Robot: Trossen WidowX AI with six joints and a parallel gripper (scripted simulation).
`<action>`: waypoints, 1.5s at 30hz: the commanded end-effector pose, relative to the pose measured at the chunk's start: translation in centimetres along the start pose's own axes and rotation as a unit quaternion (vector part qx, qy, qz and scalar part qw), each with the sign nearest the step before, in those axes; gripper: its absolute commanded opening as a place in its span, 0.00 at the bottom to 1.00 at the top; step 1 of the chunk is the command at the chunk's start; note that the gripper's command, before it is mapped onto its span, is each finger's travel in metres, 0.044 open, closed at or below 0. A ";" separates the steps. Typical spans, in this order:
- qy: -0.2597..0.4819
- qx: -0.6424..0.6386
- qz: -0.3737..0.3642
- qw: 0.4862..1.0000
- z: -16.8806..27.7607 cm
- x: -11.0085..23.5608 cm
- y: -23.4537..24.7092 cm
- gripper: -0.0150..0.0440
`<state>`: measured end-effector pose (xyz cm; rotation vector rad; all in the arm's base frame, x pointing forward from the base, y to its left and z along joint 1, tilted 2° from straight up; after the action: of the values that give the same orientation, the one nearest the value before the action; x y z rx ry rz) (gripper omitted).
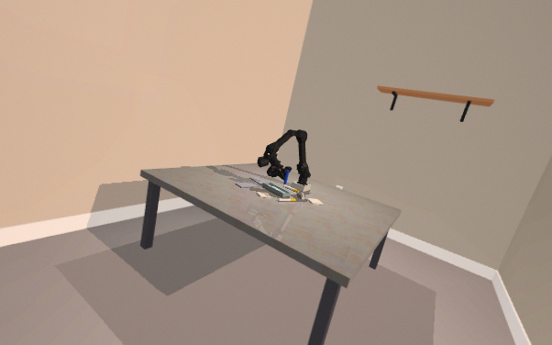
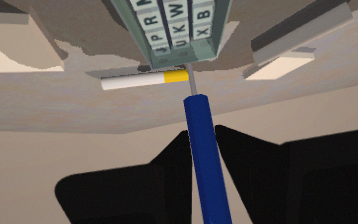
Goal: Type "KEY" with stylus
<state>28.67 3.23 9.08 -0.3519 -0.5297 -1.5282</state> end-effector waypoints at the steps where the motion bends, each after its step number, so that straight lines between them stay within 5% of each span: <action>1: -0.003 0.001 -0.001 1.000 -0.5 0.8 -0.3 0.25; 10: -0.001 0.000 -0.001 1.000 -1.8 4.3 -2.0 0.25; 29: -0.002 -0.001 -0.001 1.000 -3.5 3.3 -2.3 0.25; 32: -0.002 -0.001 -0.001 1.000 -3.8 3.3 -2.3 0.39; 45: -0.002 -0.001 -0.001 1.000 -4.2 3.1 -2.3 0.39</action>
<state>26.76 -1.68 7.25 -0.3558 -0.5271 -1.5356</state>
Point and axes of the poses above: the point midway between the two fingers, 35 mm back from their tips, its own x axis back along the fingers, its own y axis across the jaws, z = x × y, the point moved 2 cm from there along x, back along the fingers, and after that the axes turned 6 degrees about x, right-handed, at the moved point
